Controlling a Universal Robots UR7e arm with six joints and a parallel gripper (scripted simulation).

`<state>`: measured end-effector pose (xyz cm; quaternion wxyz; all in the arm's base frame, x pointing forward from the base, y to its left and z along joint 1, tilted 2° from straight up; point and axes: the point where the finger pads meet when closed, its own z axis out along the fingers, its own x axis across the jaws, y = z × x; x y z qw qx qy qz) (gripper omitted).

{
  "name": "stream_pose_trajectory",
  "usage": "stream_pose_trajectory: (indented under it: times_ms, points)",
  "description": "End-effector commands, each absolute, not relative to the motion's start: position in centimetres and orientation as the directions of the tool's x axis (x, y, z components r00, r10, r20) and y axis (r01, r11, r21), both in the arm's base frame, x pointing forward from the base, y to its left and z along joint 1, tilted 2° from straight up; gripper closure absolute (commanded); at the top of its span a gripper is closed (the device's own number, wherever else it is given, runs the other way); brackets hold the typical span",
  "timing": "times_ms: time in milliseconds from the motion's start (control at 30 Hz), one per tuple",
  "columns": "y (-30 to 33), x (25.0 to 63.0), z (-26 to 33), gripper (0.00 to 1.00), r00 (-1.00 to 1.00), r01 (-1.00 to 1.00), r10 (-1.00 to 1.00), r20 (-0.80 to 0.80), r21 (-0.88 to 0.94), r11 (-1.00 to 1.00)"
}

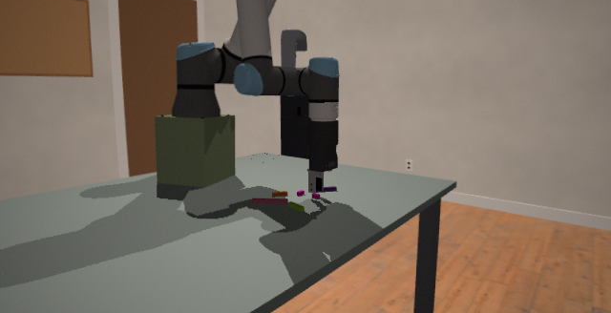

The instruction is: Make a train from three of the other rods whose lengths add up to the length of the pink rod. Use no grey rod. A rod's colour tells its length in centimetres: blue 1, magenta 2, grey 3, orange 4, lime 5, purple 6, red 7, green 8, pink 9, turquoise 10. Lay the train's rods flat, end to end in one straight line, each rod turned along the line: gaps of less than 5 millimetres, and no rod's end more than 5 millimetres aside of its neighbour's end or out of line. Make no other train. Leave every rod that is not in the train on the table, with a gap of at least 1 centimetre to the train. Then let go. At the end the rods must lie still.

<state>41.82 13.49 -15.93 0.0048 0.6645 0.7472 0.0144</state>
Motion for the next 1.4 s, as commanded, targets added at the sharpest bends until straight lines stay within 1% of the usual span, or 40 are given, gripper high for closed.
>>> stream_pose_trajectory:
  times_ms: [0, 767, 1367]
  points:
    - [13.5, 41.9, -15.9, 0.46, -0.117, 0.993, 0.993, 0.012, 0.029, 0.117]
    - [13.5, 41.9, -15.9, 0.46, -0.117, 0.993, 0.993, 0.012, 0.029, 0.117]
    - [13.5, 41.9, -17.3, 0.46, -0.117, 0.993, 0.993, 0.012, 0.029, 0.117]
